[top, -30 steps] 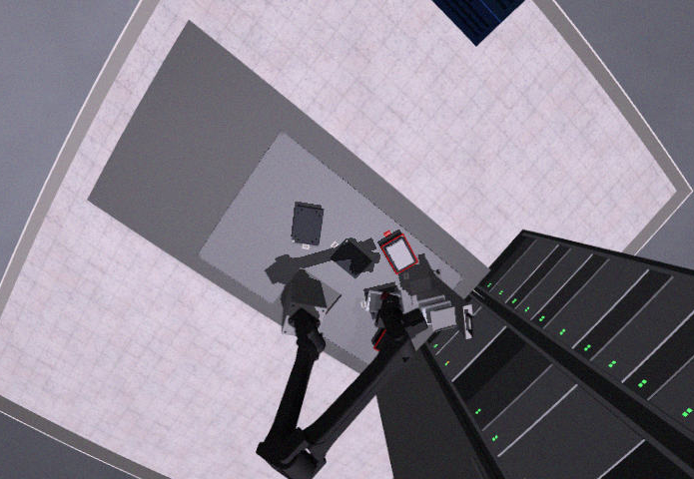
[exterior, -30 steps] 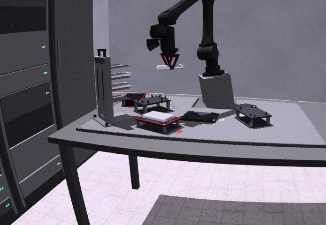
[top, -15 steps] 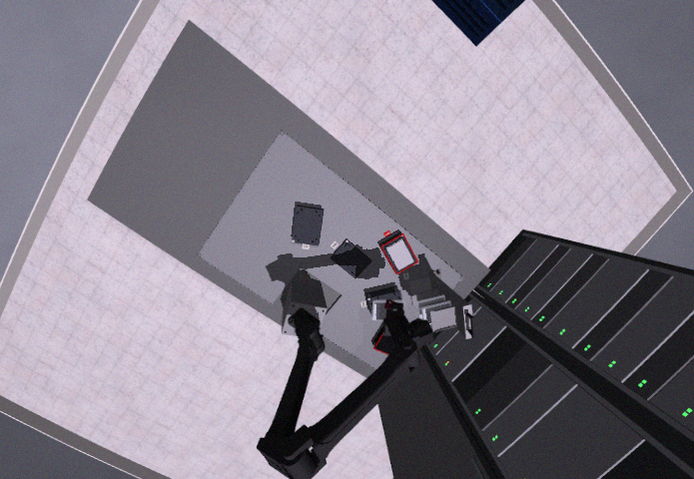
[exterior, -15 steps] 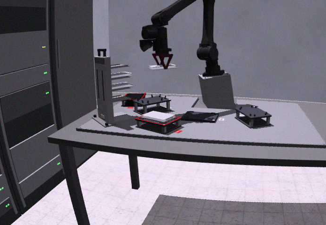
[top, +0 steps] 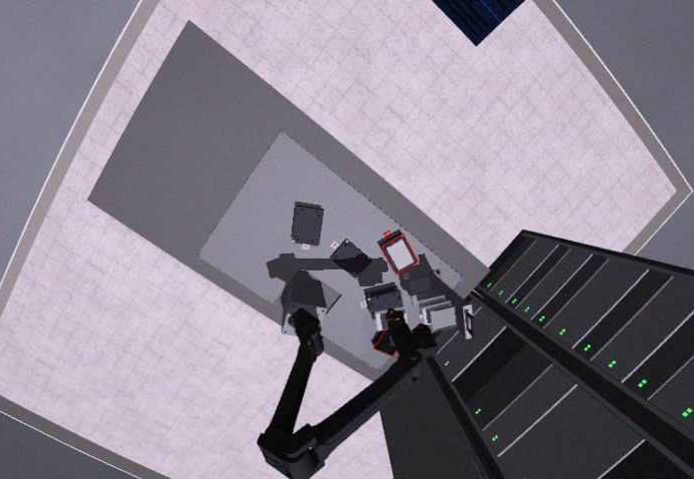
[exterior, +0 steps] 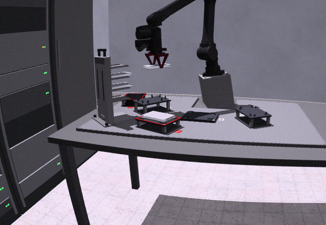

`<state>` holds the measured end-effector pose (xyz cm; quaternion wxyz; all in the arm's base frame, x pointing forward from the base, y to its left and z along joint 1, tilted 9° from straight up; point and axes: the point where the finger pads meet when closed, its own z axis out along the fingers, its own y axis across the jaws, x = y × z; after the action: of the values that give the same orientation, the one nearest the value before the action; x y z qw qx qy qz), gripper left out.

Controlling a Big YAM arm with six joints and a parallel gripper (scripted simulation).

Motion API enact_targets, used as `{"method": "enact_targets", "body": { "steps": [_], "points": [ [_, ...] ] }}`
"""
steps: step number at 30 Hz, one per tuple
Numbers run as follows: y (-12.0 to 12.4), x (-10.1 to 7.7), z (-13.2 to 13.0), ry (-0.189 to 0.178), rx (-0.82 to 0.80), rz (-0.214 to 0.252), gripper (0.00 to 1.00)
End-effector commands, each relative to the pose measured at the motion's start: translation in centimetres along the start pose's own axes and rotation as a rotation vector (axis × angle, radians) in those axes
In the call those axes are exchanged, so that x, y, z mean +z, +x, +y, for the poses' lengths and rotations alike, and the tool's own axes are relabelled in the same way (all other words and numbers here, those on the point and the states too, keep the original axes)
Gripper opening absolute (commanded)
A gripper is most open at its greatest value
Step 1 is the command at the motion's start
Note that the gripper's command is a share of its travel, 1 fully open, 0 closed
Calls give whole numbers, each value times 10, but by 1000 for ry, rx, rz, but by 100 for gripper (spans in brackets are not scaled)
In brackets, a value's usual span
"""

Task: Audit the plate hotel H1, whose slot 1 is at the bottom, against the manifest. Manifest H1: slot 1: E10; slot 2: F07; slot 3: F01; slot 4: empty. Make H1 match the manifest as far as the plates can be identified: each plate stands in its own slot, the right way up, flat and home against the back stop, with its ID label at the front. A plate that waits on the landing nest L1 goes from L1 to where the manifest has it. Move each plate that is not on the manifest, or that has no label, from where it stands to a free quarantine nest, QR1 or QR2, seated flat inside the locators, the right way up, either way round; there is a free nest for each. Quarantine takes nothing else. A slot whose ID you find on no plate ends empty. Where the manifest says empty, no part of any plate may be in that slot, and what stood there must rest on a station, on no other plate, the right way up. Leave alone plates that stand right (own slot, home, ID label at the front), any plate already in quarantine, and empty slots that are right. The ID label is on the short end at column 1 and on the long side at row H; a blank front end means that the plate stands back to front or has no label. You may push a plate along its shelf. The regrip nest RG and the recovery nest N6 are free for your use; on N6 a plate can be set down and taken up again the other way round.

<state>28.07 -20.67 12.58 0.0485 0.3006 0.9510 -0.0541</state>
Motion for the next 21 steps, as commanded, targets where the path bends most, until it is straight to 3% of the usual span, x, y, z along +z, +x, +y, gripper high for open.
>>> {"method": "enact_targets", "body": {
  "steps": [1,6,7,13,21],
  "points": [
    [-35,-28,-14,4,-54,-88,86],
    [-36,-25,-25,5,-55,-78,86],
    [-38,-36,-29,9,-53,-111,86],
    [-41,-25,-49,8,-56,-78,86],
    [-42,-33,-46,12,-68,-101,86]
  ]
}}
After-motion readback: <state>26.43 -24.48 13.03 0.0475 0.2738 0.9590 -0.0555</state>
